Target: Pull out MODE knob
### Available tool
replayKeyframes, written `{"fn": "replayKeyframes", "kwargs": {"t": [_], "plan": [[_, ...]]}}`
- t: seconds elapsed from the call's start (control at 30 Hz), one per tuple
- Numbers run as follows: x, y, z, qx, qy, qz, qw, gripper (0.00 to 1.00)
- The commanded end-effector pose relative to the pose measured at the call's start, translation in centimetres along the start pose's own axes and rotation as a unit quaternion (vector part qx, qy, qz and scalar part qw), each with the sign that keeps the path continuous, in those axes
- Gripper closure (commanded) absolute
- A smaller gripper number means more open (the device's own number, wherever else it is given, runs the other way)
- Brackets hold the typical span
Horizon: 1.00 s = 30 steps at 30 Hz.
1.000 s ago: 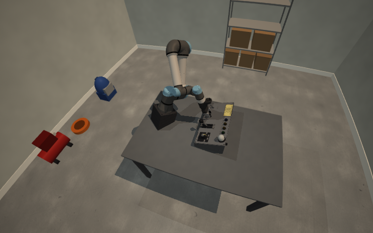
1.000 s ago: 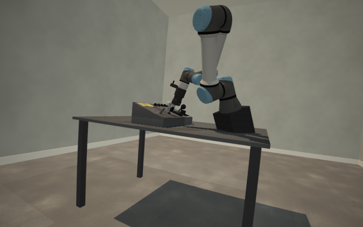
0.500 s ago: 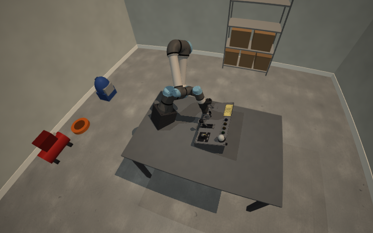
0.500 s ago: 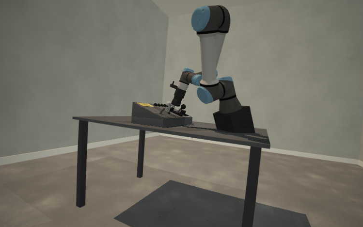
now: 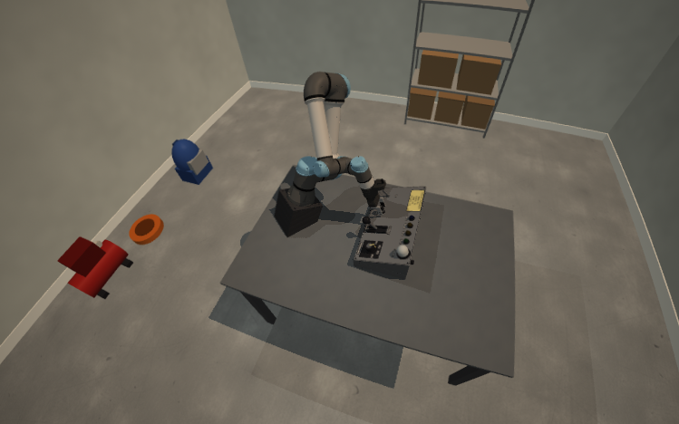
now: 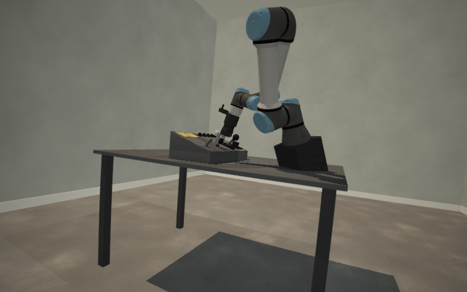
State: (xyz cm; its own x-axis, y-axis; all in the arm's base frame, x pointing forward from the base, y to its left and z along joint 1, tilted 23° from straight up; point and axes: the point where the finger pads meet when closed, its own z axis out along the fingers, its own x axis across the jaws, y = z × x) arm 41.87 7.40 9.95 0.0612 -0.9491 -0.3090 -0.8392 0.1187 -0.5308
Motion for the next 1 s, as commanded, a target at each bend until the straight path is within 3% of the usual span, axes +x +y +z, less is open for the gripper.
{"fn": "replayKeyframes", "kwargs": {"t": [0.0,0.73,0.77,0.97], "plan": [[0.0,-0.04,-0.02,0.0,0.0,0.0,1.0,0.0],[0.0,-0.04,-0.02,0.0,0.0,0.0,1.0,0.0],[0.0,-0.04,-0.02,0.0,0.0,0.0,1.0,1.0],[0.0,-0.04,-0.02,0.0,0.0,0.0,1.0,1.0]]}}
